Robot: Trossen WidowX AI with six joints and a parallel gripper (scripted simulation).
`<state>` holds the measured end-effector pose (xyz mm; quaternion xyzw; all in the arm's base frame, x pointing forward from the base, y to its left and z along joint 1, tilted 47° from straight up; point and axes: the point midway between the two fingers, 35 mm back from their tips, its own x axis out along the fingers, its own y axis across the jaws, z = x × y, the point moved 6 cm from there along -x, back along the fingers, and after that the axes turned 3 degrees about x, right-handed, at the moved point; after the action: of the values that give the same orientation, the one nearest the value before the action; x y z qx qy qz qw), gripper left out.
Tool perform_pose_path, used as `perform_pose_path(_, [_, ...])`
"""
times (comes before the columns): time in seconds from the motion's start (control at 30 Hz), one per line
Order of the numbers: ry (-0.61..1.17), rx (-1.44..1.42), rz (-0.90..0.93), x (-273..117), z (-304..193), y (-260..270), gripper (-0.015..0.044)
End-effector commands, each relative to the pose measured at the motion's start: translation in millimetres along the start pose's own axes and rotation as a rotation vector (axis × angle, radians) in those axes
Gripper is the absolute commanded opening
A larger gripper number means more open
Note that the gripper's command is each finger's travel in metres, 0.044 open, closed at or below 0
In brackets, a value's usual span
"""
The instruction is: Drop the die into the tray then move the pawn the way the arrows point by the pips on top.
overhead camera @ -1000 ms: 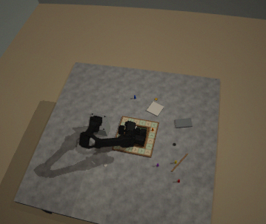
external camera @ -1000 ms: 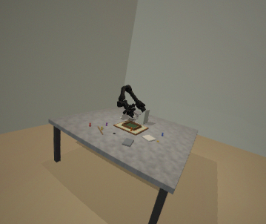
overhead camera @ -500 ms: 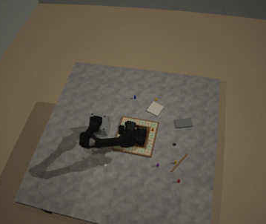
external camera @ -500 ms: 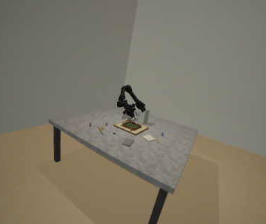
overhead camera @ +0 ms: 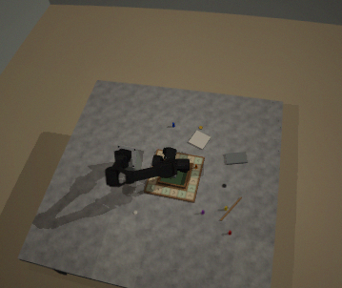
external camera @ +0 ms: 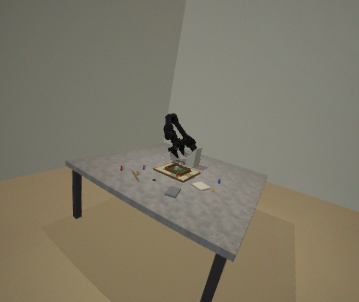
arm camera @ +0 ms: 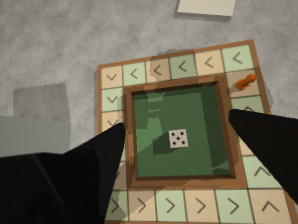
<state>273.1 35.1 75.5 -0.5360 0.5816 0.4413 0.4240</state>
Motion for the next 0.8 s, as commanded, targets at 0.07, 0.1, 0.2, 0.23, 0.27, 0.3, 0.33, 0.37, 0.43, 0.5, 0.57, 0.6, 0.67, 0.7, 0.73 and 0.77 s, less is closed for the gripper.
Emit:
perform_pose_path(0.07, [0.543, -0.008, -0.099, 30.9, 33.2, 1.6, 0.044])
perform_pose_path(0.1, [0.559, -0.009, -0.108, 31.5, 34.4, 1.6, 0.044])
perform_pose_path(0.2, [0.559, -0.009, -0.108, 31.5, 34.4, 1.6, 0.044])
perform_pose_path(0.23, [0.559, -0.009, -0.108, 31.5, 34.4, 1.6, 0.044])
perform_pose_path(0.27, [0.468, -0.017, -0.058, 29.9, 30.5, 3.9, 0.044])
perform_pose_path(0.3, [0.468, -0.017, -0.058, 29.9, 30.5, 3.9, 0.044])
perform_pose_path(0.33, [0.468, -0.002, -0.062, 30.1, 30.9, 3.0, 0.0414])
perform_pose_path(0.37, [0.469, 0.045, -0.074, 30.5, 32.0, 0.3, 0.0387])
perform_pose_path(0.43, [0.467, 0.218, -0.121, 32.3, 35.9, -9.8, 0.0335])
perform_pose_path(0.5, [0.462, 0.41, -0.173, 34.8, 40.3, -20.7, 0.0282])
perform_pose_path(0.57, [0.453, 0.601, -0.226, 37.7, 44.7, -31.4, 0.023])
perform_pose_path(0.6, [0.446, 0.697, -0.253, 39.4, 46.8, -36.7, 0.0204])
perform_pose_path(0.67, [0.43, 0.887, -0.307, 43.0, 51.2, -46.9, 0.02])
perform_pose_path(0.7, [0.42, 0.982, -0.335, 45.1, 53.4, -51.8, 0.02])
perform_pose_path(0.73, [0.409, 1.077, -0.362, 47.3, 55.6, -56.7, 0.02])
perform_pose_path(0.77, [0.396, 1.172, -0.39, 49.5, 57.7, -61.5, 0.02])
